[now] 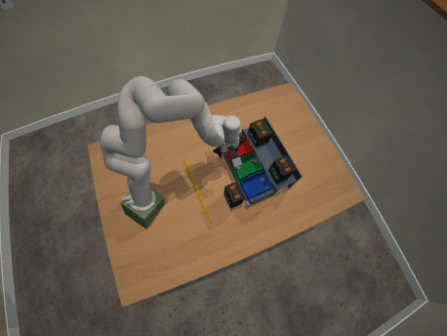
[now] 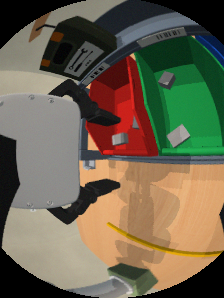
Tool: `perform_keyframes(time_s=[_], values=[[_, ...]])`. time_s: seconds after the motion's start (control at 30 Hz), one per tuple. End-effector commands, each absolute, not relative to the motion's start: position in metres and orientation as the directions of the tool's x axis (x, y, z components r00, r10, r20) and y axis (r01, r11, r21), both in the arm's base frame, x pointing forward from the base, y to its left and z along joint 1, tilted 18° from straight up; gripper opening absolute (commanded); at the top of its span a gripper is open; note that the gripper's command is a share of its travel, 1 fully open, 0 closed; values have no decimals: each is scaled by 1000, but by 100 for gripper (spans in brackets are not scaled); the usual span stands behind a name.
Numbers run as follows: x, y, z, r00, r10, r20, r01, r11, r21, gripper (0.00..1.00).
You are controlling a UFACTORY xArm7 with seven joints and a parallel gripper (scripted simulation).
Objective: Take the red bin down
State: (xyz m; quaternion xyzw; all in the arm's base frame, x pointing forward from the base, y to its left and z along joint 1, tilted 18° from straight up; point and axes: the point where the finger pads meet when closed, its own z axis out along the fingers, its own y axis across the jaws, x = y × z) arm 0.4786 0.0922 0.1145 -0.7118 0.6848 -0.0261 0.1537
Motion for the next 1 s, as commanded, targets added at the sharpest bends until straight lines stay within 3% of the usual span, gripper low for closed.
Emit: perform_keyframes(time_s=[0.0, 0.97], values=[[480, 92, 116, 60, -983, -174, -966, -14, -257, 100], [482, 94, 108, 60, -983, -174, -966, -14, -257, 100]])
